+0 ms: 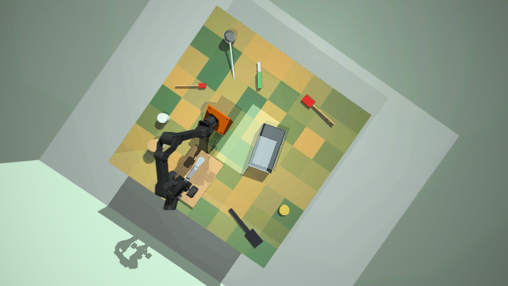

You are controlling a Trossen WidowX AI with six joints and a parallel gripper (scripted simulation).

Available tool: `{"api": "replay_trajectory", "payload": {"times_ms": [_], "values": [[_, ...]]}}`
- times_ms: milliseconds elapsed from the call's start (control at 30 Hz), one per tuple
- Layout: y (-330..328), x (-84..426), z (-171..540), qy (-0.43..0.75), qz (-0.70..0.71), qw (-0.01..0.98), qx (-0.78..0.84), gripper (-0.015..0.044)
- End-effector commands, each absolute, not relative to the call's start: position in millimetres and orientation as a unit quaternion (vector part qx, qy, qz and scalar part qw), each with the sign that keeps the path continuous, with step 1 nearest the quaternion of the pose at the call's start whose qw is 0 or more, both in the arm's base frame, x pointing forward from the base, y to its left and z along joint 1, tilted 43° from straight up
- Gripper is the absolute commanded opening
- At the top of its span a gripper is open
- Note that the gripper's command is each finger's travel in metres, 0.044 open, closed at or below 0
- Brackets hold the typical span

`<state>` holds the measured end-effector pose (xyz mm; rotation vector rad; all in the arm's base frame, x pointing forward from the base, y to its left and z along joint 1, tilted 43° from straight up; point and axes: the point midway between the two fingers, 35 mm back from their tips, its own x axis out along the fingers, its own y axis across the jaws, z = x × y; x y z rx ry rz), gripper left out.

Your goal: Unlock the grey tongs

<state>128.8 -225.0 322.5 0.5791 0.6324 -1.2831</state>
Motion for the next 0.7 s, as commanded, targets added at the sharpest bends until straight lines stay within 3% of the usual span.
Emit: {"api": "replay_trajectory", "payload": {"times_ms": [0, 667], "values": [[-226, 130, 324, 0.277, -0.580, 0.727, 0.242, -0.0150], [-228, 146, 332, 0.162, -0.592, 0.784, 0.093, -0.0150]]}}
